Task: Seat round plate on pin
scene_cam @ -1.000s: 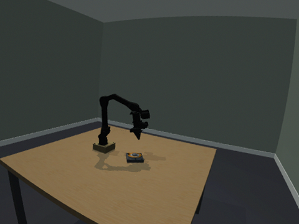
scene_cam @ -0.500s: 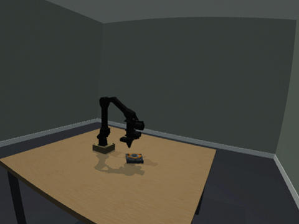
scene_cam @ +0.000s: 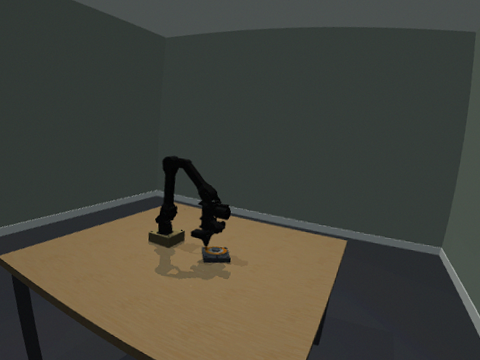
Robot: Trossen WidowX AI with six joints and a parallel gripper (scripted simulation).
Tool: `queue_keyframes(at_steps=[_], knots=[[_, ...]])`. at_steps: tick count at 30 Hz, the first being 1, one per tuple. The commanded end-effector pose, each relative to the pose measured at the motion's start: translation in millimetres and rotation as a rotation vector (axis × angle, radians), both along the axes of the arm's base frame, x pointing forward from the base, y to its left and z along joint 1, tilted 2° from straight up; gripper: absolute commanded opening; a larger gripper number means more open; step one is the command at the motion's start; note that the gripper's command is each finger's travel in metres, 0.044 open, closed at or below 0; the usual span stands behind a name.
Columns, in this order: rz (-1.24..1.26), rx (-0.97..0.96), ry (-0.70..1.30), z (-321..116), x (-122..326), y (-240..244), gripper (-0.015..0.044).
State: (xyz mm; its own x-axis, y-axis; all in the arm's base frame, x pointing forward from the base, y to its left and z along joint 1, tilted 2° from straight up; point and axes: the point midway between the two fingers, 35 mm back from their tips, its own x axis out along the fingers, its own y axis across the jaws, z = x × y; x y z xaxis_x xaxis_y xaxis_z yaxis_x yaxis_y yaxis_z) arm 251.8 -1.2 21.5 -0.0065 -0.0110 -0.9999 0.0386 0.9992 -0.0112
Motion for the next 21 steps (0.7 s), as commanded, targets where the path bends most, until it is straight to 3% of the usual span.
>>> queue_keyframes(at_steps=[1, 21], knots=[[0.004, 0.003, 0.000, -1.9, 0.5, -3.1, 0.0000], [0.004, 0.001, -0.001, -3.1, 11.2, -28.2, 0.0000]])
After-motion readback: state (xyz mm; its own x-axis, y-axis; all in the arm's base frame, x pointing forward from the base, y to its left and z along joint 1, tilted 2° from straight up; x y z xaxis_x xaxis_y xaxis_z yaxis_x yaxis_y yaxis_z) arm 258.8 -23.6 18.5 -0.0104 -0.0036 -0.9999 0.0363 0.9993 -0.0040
